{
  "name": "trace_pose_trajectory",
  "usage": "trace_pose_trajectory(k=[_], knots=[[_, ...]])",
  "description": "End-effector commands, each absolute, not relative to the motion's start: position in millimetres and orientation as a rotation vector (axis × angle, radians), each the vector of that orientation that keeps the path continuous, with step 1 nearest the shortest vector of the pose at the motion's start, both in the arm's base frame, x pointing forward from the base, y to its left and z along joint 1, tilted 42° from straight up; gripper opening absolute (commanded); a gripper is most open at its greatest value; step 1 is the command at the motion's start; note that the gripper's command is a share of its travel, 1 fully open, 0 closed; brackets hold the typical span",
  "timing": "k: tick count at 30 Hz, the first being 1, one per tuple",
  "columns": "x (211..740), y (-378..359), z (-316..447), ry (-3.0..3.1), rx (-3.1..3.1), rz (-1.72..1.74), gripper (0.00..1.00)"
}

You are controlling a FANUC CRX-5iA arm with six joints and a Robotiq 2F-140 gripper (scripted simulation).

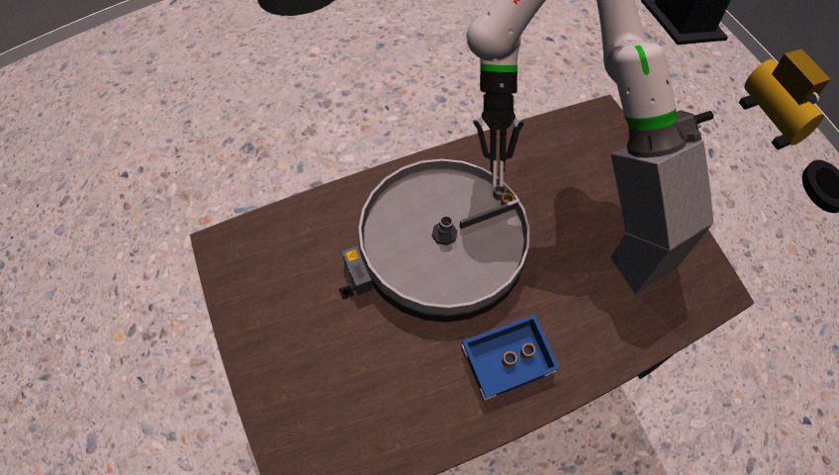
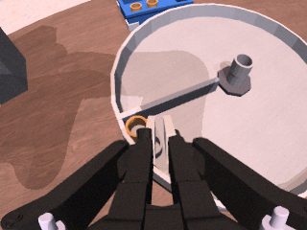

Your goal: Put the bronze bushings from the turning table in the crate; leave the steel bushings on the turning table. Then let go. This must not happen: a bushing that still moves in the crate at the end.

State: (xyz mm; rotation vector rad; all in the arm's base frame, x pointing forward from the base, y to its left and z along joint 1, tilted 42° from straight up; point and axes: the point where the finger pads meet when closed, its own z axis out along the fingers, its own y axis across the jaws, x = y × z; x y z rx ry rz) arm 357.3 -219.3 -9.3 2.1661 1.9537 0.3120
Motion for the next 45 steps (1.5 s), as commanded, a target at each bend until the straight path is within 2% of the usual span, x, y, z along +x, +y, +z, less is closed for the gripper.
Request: trace_pose_trajectory(k=[1, 45], knots=[[358, -222, -13, 1.954, 2.166, 0.312, 0.06], [361, -233, -25, 1.954, 2.166, 0.312, 0.06]])
